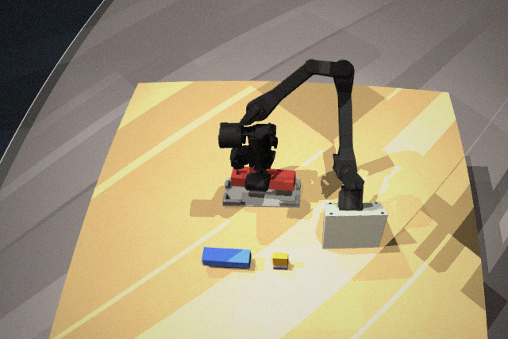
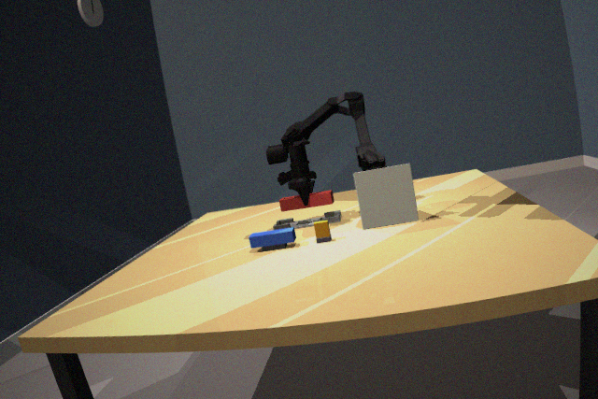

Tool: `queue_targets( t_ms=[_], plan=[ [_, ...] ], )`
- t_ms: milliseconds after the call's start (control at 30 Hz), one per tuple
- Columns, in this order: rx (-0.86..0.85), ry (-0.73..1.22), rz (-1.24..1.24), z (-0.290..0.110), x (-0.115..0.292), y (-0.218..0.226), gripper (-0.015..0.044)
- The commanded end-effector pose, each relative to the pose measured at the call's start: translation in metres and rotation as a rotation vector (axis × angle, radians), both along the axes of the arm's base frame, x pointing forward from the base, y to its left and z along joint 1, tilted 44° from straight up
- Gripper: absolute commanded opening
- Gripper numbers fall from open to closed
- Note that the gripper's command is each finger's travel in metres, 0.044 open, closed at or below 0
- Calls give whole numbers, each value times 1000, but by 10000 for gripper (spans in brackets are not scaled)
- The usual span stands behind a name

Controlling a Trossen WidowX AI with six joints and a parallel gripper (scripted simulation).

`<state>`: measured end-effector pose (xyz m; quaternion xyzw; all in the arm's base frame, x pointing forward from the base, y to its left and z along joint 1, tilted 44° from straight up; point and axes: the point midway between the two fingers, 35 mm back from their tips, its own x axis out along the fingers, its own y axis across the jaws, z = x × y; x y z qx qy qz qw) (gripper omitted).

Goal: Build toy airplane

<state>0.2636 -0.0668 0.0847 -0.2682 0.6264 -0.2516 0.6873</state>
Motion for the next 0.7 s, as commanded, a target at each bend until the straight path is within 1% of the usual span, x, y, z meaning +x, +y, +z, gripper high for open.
queue_targets(
  t_ms=[0, 333, 667],
  plan=[
    [-3, -3, 3, 1, 1, 0, 195],
    [-3, -3, 3, 0, 1, -1, 195],
    [-2, -4, 3, -11, 3, -12, 195]
  ],
)
